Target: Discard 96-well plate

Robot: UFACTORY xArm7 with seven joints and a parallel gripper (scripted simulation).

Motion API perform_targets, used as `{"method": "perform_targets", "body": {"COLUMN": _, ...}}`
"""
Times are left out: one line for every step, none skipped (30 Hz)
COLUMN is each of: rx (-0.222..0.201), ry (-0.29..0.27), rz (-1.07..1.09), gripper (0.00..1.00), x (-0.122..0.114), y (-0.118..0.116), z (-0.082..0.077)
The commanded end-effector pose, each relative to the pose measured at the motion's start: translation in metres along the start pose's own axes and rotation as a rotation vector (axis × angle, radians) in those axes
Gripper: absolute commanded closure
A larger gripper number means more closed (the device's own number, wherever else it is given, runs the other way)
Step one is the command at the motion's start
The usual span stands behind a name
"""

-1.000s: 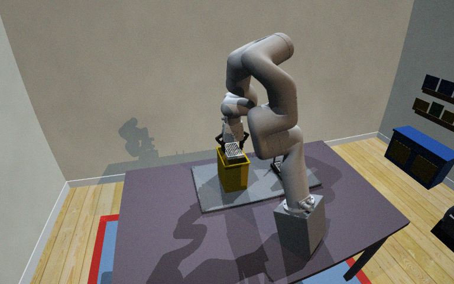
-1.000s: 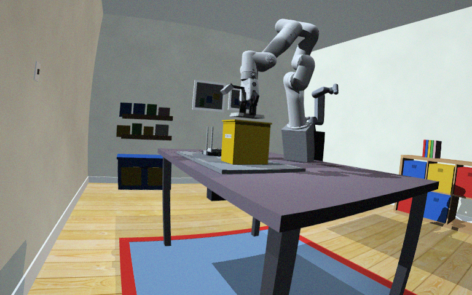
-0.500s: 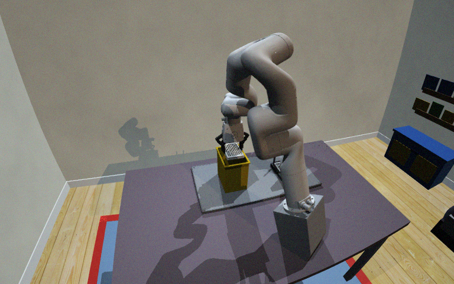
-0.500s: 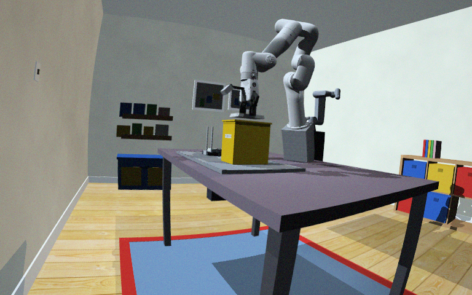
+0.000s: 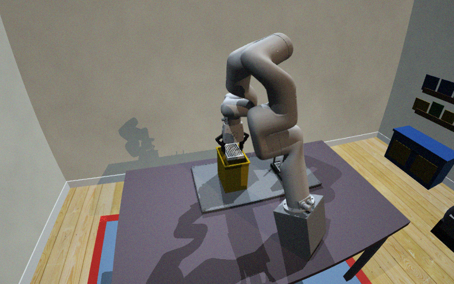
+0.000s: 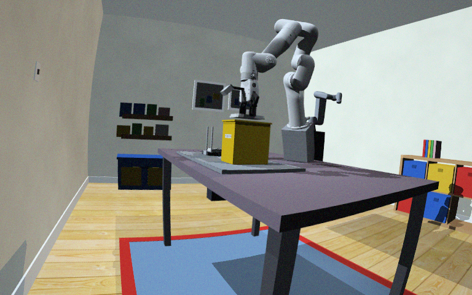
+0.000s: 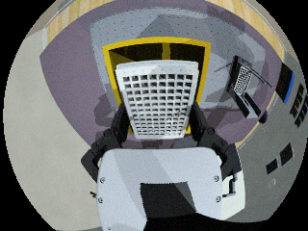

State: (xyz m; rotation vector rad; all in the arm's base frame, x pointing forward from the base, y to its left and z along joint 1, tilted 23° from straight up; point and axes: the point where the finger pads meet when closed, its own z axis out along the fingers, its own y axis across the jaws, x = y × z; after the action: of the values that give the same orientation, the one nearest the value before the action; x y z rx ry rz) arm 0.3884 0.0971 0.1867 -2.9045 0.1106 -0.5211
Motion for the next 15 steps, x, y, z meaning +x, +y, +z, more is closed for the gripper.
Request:
{"method": "perform_targets", "body": {"rx": 0.001, "ry": 0.003, "rz": 0.000, "gripper": 1.00, "x": 0.0013, "y": -0.0003, "z": -0.0001}}
{"method": "perform_targets", "body": {"rx": 0.001, "ry": 0.003, "rz": 0.000, "gripper": 1.00, "x": 0.0013, "y": -0.0003, "z": 0.0001}}
{"method": "perform_targets", "body": {"rx": 0.001, "ry": 0.003, "rz": 0.000, "gripper": 1.00, "x": 0.0013, "y": -0.0003, "z": 0.0003}}
{"method": "perform_targets", "body": {"rx": 0.001, "ry": 0.003, "rz": 0.000, "gripper": 1.00, "x": 0.0013, "y": -0.0003, "z": 0.0004}}
{"method": "perform_targets", "body": {"rx": 0.001, "ry": 0.003, "rz": 0.000, "gripper": 1.00, "x": 0.0013, "y": -0.0003, "z": 0.0006}}
{"method": "perform_targets", "body": {"rx": 0.001, "ry": 0.003, "rz": 0.000, "gripper": 1.00, "x": 0.0013, "y": -0.0003, "z": 0.0008}}
{"method": "perform_targets", "body": {"rx": 0.001, "ry": 0.003, "rz": 0.000, "gripper": 1.00, "x": 0.0013, "y": -0.0003, "z": 0.0009}}
{"method": "perform_targets", "body": {"rx": 0.001, "ry": 0.003, "rz": 0.000, "gripper": 1.00, "x": 0.0013, "y": -0.0003, "z": 0.0009}}
{"method": "perform_targets", "body": {"rx": 0.001, "ry": 0.003, "rz": 0.000, "gripper": 1.00, "x": 0.0013, "y": -0.0003, "z": 0.0010}}
{"method": "perform_targets", "body": {"rx": 0.001, "ry": 0.003, "rz": 0.000, "gripper": 0.00, "x": 0.0013, "y": -0.0003, "z": 0.0017}}
{"method": "perform_targets", "body": {"rx": 0.001, "ry": 0.003, "rz": 0.000, "gripper": 0.00, "x": 0.0013, "y": -0.0003, "z": 0.0017}}
{"method": "perform_targets", "body": {"rx": 0.001, "ry": 0.003, "rz": 0.000, "gripper": 0.00, "x": 0.0013, "y": -0.0003, "z": 0.0017}}
{"method": "perform_targets", "body": {"rx": 0.001, "ry": 0.003, "rz": 0.000, "gripper": 0.00, "x": 0.0013, "y": -0.0003, "z": 0.0016}}
{"method": "perform_targets", "body": {"rx": 0.001, "ry": 0.003, "rz": 0.000, "gripper": 0.00, "x": 0.0013, "y": -0.0003, "z": 0.0016}}
{"method": "perform_targets", "body": {"rx": 0.001, "ry": 0.003, "rz": 0.000, "gripper": 0.00, "x": 0.0013, "y": -0.0003, "z": 0.0016}}
